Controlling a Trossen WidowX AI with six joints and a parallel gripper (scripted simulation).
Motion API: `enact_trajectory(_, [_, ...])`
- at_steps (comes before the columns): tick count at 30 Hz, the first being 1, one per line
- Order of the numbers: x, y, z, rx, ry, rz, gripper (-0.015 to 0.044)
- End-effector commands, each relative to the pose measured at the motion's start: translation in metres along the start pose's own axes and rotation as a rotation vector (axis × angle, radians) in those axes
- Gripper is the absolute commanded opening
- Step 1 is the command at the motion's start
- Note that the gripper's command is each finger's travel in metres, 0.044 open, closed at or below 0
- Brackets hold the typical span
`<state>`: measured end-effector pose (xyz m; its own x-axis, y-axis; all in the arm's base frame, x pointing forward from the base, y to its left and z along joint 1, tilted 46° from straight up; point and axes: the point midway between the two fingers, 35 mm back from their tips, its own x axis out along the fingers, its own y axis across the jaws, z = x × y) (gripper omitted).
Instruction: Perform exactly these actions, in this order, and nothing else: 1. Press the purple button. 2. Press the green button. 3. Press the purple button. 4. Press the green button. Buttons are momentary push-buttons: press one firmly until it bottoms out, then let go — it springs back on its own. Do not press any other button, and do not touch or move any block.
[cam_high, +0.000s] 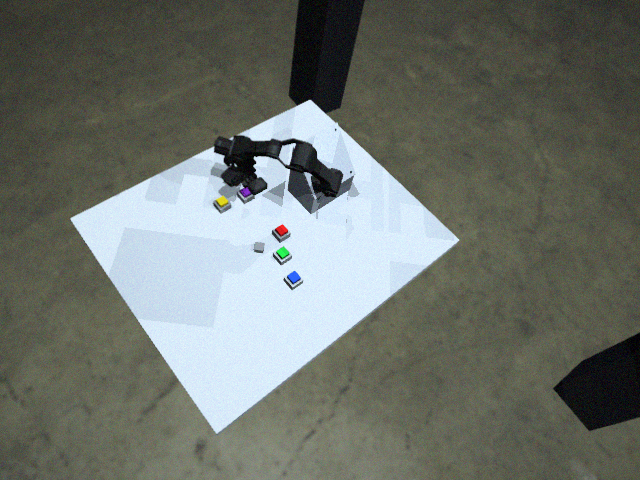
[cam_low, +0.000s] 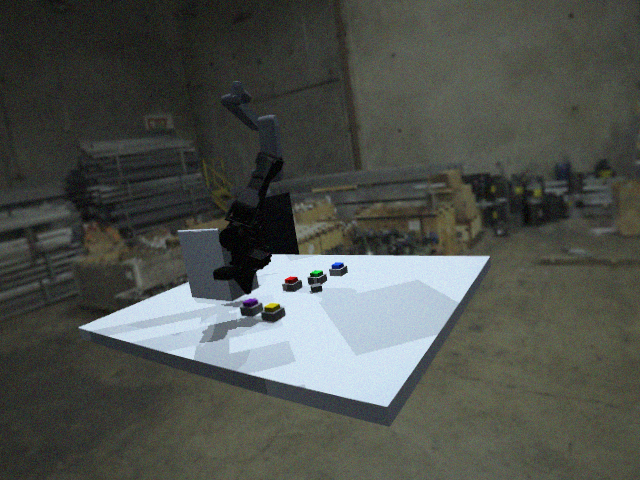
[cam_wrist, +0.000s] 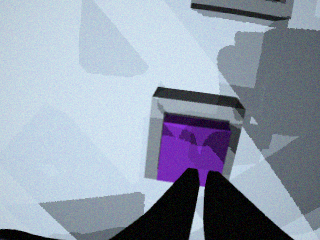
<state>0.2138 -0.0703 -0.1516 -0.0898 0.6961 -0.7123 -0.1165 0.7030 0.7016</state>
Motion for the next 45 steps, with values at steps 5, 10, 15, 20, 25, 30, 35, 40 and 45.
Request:
enact_trajectory(5, [0.016, 0.002, -0.002, 0.007, 0.005, 0.01, 0.002])
enact_trajectory(10, [0.024, 0.003, -0.002, 0.007, 0.005, 0.01, 0.002])
enact_trajectory(15, [0.029, 0.003, -0.002, 0.007, 0.005, 0.011, 0.002])
enact_trajectory(20, [0.029, 0.003, -0.002, 0.007, 0.005, 0.011, 0.002])
enact_trajectory(25, [0.029, 0.003, -0.002, 0.007, 0.005, 0.011, 0.002])
enact_trajectory(30, [0.029, 0.003, -0.002, 0.007, 0.005, 0.011, 0.002])
enact_trajectory(35, [0.029, 0.003, -0.002, 0.007, 0.005, 0.011, 0.002])
enact_trajectory(40, [0.025, 0.001, -0.001, 0.0, 0.002, 0.005, 0.002])
enact_trajectory(45, [-0.003, 0.002, -0.002, 0.007, 0.006, 0.009, 0.002])
